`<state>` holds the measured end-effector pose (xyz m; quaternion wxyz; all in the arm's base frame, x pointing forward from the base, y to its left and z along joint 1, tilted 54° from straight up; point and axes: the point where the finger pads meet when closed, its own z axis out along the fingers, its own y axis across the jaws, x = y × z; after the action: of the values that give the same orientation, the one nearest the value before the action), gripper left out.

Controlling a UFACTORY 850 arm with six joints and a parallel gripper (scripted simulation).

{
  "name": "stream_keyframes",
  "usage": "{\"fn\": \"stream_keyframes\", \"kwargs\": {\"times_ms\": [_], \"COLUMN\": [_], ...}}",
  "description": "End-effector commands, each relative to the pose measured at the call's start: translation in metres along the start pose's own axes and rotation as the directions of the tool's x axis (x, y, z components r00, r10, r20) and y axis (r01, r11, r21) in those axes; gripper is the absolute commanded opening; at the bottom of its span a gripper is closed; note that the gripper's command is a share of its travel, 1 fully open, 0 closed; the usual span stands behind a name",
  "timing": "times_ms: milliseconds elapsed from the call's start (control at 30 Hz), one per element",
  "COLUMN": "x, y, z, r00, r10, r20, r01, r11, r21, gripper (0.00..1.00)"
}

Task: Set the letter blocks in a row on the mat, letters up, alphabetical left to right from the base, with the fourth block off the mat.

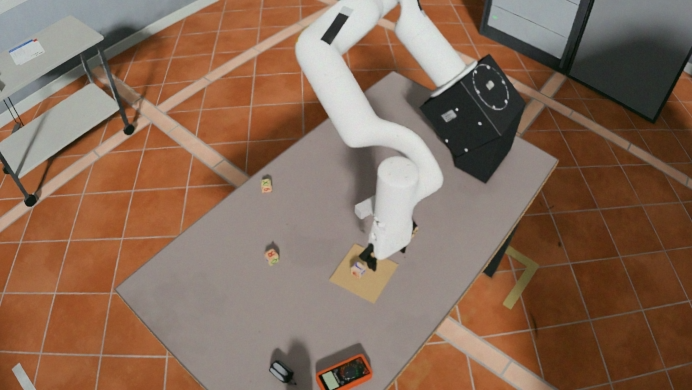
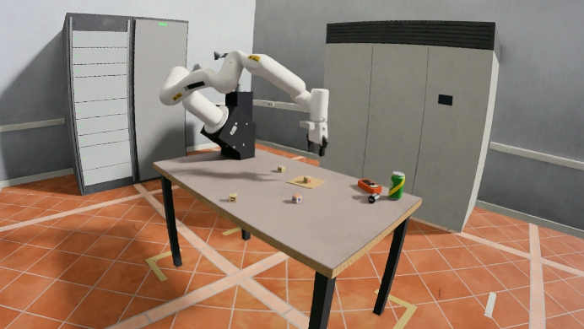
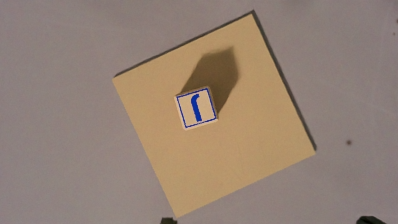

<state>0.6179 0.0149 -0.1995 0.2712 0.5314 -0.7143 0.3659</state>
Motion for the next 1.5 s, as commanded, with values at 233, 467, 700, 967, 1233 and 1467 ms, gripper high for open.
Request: {"fn": "stream_keyframes", "kwargs": {"times_ms": [233, 467, 700, 967, 1233, 1467], "x": [0.0, 0.029, 0.081, 0.143, 0.171, 0.171], "y": [-0.001, -0.04, -0.098, -0.152, -0.173, -0.173], "z": [-0.001, -0.003, -0.003, 0.001, 0.003, 0.003], "r00": [1.0, 1.0, 1.0, 1.0, 1.0, 1.0], "r10": [0.001, 0.0, -0.001, 0.0, 0.0, 0.0], "r20": [0.001, 0.006, 0.009, 0.005, 0.001, 0.001], "r01": [-0.001, 0.0, 0.001, 0.0, 0.0, 0.0], "r11": [1.0, 1.0, 1.0, 1.0, 1.0, 1.0], "r21": [0.001, 0.0, 0.0, 0.001, 0.001, 0.001], "gripper": [1.0, 1.0, 1.0, 1.0, 1.0, 1.0]}}
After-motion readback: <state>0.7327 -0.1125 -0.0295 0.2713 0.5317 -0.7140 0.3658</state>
